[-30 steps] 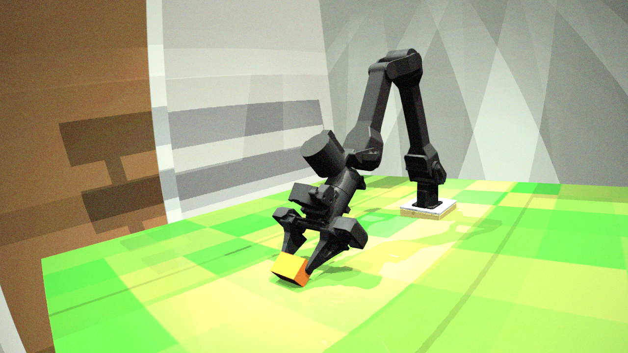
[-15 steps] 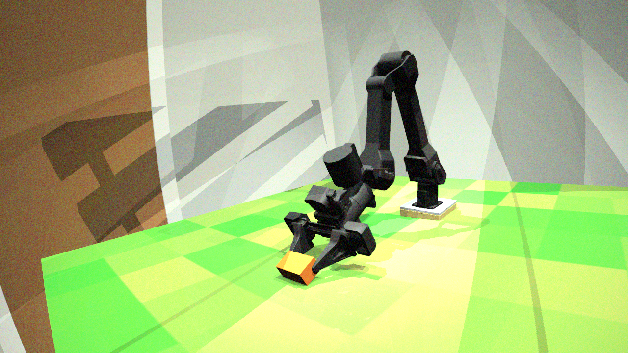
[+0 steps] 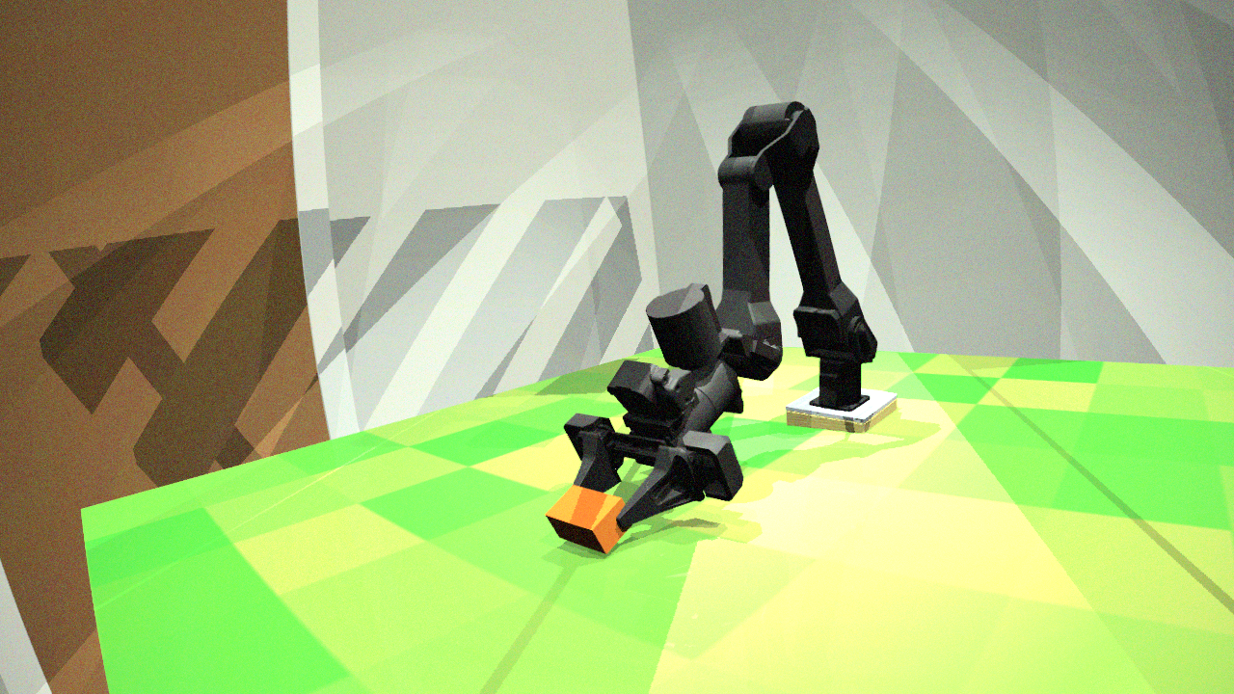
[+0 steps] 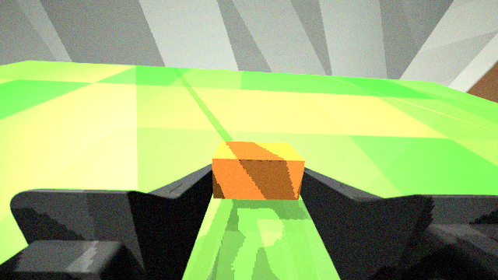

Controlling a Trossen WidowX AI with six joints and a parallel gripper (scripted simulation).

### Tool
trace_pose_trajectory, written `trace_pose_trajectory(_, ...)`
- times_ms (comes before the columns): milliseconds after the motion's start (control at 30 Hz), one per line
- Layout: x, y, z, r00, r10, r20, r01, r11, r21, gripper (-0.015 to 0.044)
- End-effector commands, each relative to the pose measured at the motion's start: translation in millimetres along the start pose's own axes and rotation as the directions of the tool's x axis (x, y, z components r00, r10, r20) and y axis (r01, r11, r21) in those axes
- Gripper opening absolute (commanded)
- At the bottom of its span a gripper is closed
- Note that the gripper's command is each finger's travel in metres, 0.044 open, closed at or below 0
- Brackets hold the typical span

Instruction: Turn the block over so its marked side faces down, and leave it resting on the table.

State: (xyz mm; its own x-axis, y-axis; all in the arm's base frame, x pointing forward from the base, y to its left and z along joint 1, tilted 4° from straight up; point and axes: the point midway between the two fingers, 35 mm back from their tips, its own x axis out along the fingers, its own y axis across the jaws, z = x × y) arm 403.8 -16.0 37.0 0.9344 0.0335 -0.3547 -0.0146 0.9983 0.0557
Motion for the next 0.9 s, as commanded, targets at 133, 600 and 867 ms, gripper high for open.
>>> trace_pose_trajectory(133, -0.3, 0.6, 0.2, 1.000, 0.004, 0.004, -0.004, 1.000, 0.005, 0.0026)
trace_pose_trajectory(600, -0.3, 0.6, 0.2, 1.000, 0.004, 0.004, -0.004, 1.000, 0.005, 0.0394)
trace_pose_trajectory(867, -0.3, 0.6, 0.2, 1.000, 0.004, 0.004, -0.004, 1.000, 0.005, 0.0440)
